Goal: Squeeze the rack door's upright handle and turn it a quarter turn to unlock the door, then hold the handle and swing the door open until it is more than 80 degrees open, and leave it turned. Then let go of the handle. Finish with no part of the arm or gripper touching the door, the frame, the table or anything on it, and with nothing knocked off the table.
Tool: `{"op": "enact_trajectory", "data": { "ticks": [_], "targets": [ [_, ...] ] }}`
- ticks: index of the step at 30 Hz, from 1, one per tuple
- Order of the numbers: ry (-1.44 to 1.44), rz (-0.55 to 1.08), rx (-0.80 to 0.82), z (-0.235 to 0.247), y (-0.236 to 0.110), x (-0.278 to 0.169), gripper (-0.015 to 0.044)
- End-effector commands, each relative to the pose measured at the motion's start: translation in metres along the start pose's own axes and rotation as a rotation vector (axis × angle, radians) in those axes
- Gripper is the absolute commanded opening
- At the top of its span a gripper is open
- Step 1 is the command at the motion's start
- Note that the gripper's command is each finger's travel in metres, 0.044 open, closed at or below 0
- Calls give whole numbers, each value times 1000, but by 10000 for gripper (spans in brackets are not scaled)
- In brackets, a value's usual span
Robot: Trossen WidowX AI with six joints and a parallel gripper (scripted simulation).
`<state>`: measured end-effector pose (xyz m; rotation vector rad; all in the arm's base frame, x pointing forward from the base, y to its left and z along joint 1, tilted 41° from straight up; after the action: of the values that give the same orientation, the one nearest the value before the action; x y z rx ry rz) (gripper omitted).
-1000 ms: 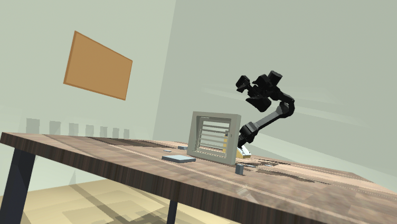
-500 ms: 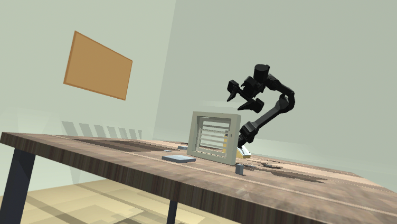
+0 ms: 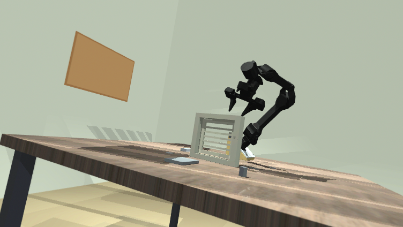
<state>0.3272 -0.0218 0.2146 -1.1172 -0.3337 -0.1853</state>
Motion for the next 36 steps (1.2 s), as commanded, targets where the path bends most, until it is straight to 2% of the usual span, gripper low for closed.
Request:
{"op": "enact_trajectory", "data": {
  "ticks": [1,10,17,36],
  "targets": [
    [61,79,80,-3,-2,-2,289],
    [195,216,234,-4,-7,-5,289],
    [199,220,238,-4,-6,-5,289],
    [214,283,252,3,22,-9,289]
  ]
}}
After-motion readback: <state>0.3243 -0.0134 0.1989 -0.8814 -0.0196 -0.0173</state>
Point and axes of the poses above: the point midway between the two fingers, 35 mm back from their tips, its own y axis out along the fingers, its own z axis across the jaws, x = y × z, the point moved 3 cm from there along -y, back along the fingers
